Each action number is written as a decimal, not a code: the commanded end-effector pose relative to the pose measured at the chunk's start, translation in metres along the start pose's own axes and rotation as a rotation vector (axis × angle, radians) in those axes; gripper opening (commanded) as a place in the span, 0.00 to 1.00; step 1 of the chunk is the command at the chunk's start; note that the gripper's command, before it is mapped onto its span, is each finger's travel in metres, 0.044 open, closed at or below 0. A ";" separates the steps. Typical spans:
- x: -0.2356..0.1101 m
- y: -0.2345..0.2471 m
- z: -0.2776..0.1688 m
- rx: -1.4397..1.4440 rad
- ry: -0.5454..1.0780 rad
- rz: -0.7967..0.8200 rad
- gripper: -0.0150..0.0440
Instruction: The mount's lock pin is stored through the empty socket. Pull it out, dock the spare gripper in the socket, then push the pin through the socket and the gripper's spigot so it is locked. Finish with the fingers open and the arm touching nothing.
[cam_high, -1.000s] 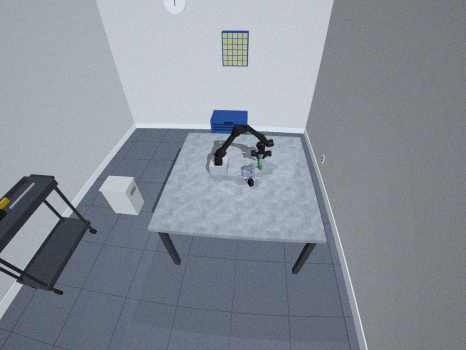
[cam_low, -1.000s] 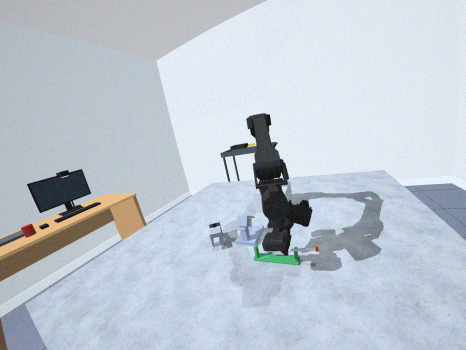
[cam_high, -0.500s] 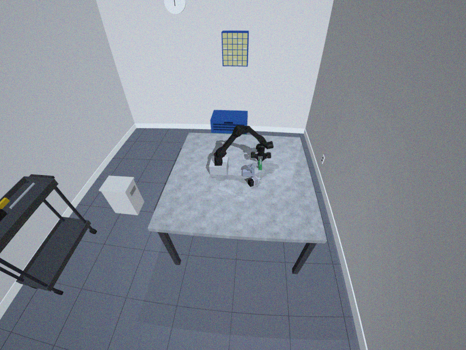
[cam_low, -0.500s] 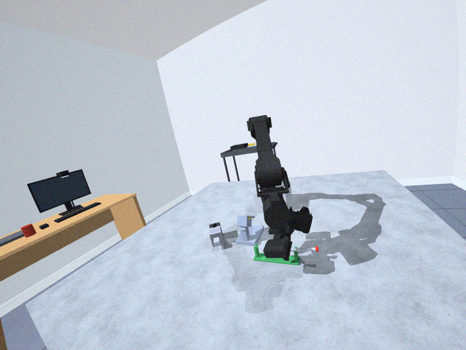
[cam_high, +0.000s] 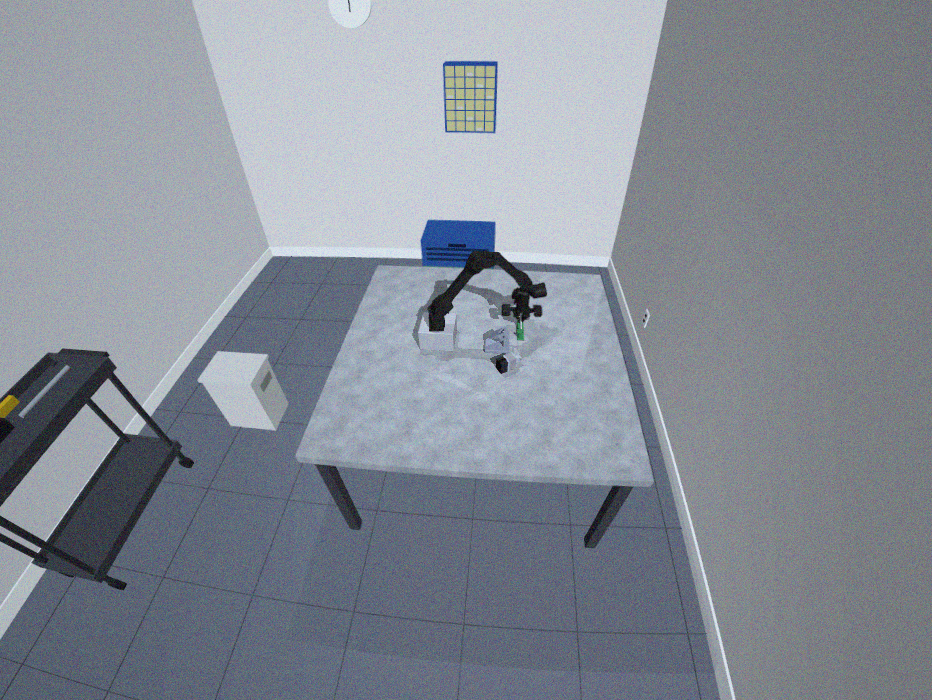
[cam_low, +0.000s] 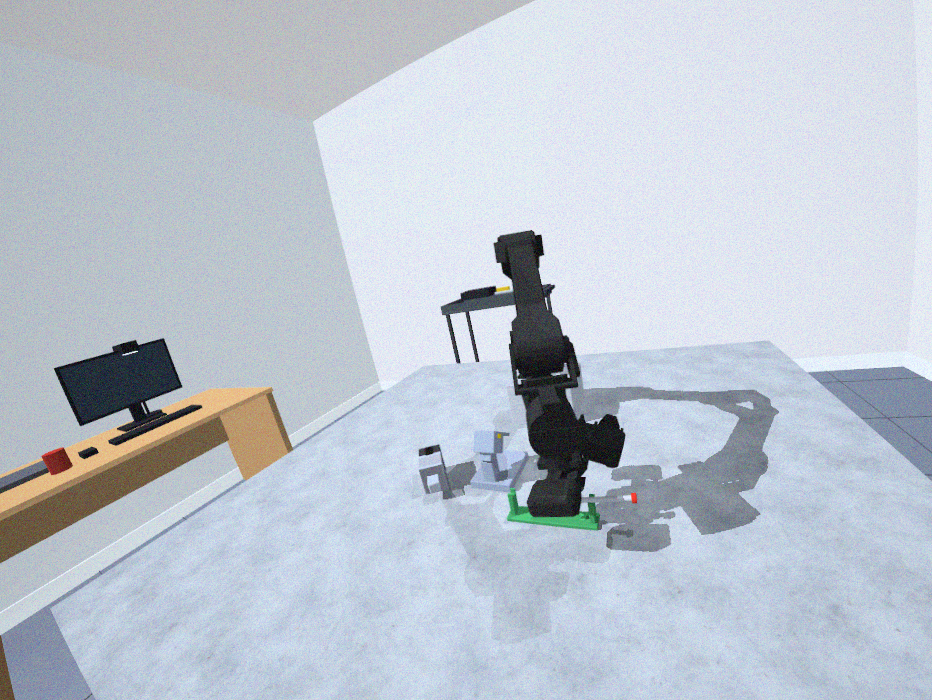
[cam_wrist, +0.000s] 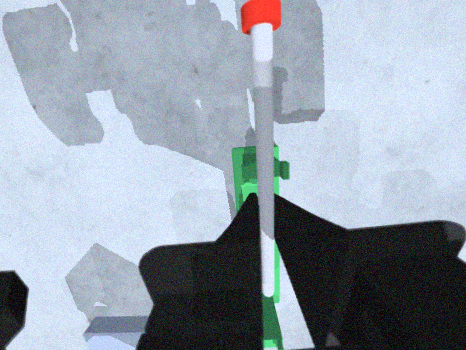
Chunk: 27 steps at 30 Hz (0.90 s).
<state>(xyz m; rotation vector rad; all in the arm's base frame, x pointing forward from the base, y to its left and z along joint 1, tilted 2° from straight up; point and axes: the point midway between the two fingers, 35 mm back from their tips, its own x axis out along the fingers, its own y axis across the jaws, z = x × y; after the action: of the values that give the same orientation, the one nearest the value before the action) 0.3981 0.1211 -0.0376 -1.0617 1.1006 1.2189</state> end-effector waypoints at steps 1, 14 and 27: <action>0.001 0.000 -0.001 0.003 0.004 -0.001 0.25; -0.017 0.004 0.001 0.004 0.007 0.023 0.25; -0.030 0.012 0.000 0.012 0.020 0.063 0.25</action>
<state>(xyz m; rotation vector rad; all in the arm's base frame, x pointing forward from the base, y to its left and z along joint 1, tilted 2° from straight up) 0.3839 0.1165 -0.0162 -1.0355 1.1716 1.2570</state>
